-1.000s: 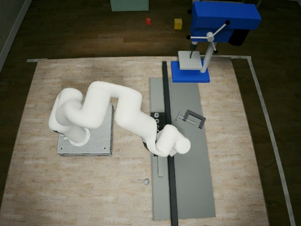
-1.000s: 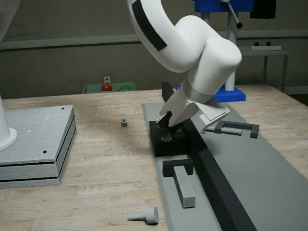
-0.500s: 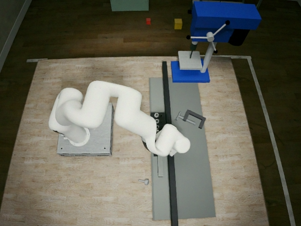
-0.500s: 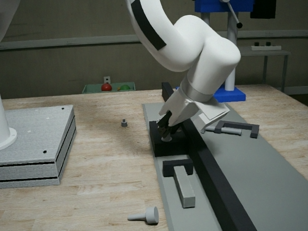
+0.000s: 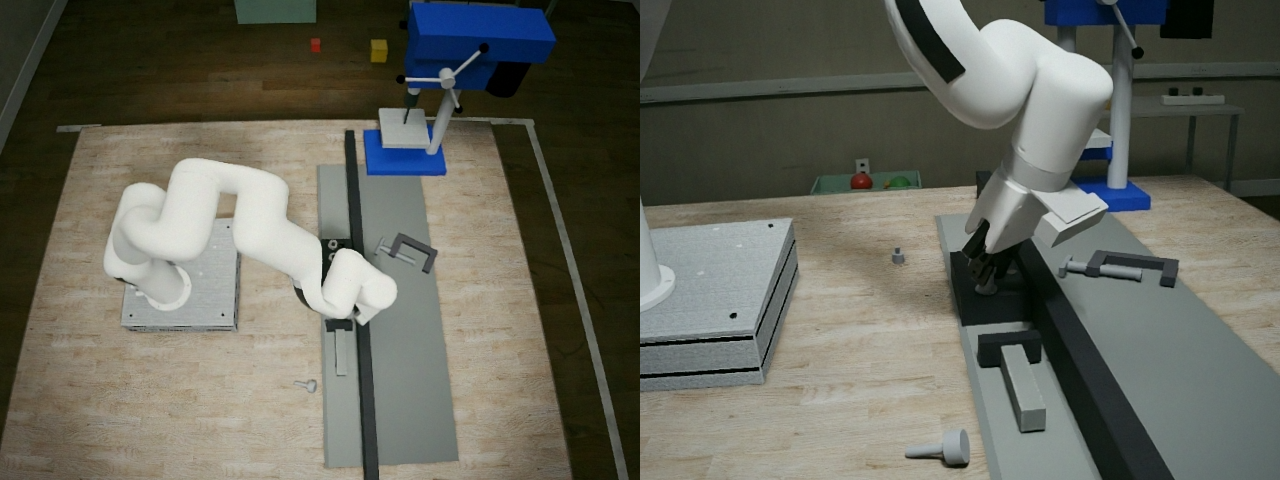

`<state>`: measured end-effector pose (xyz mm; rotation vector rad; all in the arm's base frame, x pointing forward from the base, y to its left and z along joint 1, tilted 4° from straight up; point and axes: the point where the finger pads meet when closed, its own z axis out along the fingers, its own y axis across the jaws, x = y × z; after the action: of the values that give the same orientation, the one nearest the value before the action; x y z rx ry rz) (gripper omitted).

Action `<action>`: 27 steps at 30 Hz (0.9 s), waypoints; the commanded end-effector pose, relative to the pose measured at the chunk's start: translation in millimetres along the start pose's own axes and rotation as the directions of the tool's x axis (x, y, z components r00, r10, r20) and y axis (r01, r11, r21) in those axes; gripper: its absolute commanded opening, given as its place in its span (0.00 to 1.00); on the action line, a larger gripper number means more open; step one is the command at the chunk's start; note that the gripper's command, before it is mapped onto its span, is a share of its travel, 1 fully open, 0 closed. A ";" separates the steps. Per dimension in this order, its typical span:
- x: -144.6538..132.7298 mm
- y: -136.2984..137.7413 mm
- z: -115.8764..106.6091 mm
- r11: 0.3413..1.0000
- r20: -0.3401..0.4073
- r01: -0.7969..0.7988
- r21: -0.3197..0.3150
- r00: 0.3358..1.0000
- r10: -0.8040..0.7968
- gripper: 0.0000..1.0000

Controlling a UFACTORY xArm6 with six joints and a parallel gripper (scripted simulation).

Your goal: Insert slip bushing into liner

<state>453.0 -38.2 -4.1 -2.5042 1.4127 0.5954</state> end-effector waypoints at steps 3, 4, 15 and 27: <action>-0.6 -1.1 -1.9 1.000 -0.064 0.000 -0.002 0.998 0.000 0.26; -0.6 -1.0 -1.9 1.000 -0.070 0.000 -0.003 0.998 0.000 0.26; -1.9 -1.2 -2.1 1.000 -0.175 -0.003 -0.011 0.985 0.001 0.26; -3.2 -1.3 -1.9 1.000 -0.283 -0.009 -0.018 0.959 0.004 0.26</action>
<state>451.8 -34.9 -2.3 -2.6803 1.5062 0.2765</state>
